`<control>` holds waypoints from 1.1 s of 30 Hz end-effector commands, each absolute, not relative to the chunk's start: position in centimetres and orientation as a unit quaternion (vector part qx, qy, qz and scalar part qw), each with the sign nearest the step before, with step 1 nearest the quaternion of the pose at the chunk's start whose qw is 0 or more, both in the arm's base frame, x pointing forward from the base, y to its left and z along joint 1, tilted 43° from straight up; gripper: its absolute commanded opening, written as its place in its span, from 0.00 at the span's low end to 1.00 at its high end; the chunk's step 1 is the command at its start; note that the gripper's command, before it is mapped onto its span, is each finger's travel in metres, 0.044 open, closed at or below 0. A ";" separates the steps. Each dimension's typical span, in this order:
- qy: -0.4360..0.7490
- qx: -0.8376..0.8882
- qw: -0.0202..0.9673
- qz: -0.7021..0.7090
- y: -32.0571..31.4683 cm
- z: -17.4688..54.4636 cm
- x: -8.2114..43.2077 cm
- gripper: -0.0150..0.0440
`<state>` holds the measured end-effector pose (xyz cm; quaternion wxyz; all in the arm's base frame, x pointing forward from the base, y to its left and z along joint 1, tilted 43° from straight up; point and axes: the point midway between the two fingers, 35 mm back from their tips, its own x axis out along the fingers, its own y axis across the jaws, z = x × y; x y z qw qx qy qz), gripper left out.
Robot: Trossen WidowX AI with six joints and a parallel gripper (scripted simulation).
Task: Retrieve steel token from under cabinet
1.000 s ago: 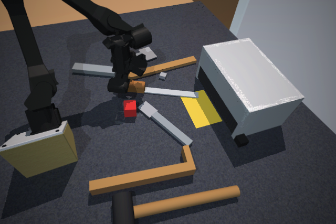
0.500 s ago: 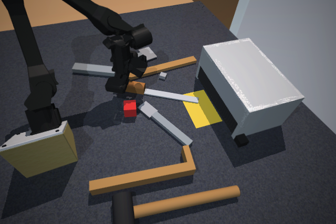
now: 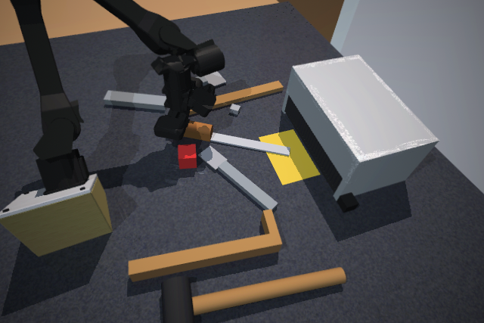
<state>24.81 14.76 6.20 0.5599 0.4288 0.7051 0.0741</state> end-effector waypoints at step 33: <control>0.705 0.433 0.558 0.066 11.0 2.8 25.6 0.25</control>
